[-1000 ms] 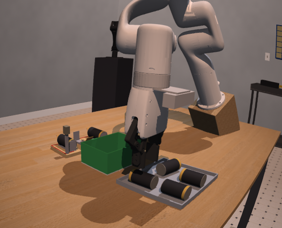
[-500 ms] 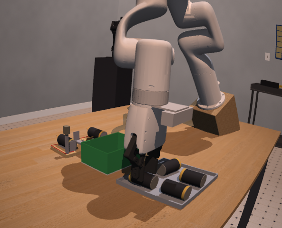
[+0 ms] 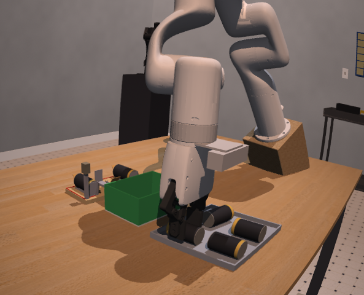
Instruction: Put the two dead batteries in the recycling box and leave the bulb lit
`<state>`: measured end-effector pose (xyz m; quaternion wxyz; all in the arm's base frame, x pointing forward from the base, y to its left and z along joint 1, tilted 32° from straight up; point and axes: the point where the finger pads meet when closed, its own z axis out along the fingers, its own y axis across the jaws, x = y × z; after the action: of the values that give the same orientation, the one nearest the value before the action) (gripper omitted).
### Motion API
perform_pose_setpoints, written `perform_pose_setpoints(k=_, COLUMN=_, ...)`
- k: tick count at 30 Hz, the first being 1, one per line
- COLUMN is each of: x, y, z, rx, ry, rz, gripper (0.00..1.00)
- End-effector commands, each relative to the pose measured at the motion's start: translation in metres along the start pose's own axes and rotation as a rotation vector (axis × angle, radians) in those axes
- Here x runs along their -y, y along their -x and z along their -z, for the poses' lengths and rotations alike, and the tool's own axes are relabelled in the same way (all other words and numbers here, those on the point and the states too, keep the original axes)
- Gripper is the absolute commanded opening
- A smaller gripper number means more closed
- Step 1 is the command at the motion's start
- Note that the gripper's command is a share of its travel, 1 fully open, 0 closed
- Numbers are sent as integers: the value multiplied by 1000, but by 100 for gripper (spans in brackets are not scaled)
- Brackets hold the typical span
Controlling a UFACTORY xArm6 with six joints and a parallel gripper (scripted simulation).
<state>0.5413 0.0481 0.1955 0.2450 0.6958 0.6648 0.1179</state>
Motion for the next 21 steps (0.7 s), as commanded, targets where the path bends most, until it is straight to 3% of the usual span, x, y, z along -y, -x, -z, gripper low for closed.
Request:
perform_pose_setpoints(k=1, x=-2, y=0, z=1, rx=-1, ry=4, rz=0, gripper=51)
perform_pose_setpoints(k=3, x=-2, y=0, z=1, rx=-1, ry=4, rz=0, gripper=51)
perform_pose_setpoints(k=4, x=-2, y=0, z=1, rx=-1, ry=4, rz=0, gripper=28)
perform_pose_setpoints(k=21, x=-2, y=0, z=1, rx=-1, ry=4, rz=0, gripper=28)
